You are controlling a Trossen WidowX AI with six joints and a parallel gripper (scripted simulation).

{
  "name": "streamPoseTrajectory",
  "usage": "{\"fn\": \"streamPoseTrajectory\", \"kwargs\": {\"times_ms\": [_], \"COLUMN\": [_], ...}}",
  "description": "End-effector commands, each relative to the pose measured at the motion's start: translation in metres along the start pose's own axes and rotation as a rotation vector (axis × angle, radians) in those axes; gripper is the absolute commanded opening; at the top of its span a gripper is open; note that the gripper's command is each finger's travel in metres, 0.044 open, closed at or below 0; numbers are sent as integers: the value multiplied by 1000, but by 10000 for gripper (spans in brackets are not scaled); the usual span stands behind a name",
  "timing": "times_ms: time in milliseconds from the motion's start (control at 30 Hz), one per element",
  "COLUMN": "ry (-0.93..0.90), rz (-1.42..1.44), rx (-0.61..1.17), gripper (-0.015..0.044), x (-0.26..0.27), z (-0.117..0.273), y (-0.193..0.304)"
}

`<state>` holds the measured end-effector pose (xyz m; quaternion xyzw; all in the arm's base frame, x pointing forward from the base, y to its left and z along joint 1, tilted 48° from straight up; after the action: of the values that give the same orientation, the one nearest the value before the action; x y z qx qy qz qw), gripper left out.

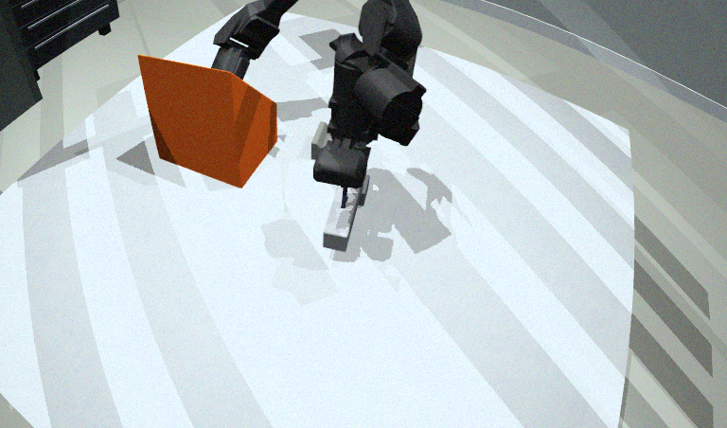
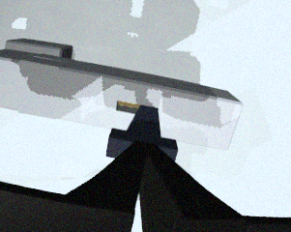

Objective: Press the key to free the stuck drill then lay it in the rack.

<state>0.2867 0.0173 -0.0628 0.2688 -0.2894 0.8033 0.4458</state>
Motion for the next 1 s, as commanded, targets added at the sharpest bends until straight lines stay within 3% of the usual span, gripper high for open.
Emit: {"fn": "streamPoseTrajectory", "kwargs": {"times_ms": [0, 967], "ry": [-9, -10], "rz": [-6, -6], "rx": [4, 4], "gripper": [0, 0], "x": [0, -1], "z": [-5, -15], "y": [-1, 1]}}
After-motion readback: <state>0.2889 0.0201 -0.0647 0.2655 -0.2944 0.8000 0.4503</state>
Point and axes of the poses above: the point midway between the two fingers, 35 mm back from their tips, its own z axis back along the fingers, its own x axis across the jaws, y = z × x, the point moved 1 cm from there along z, back along the fingers, and after that the axes turned 6 degrees about z, right-handed, at the moved point
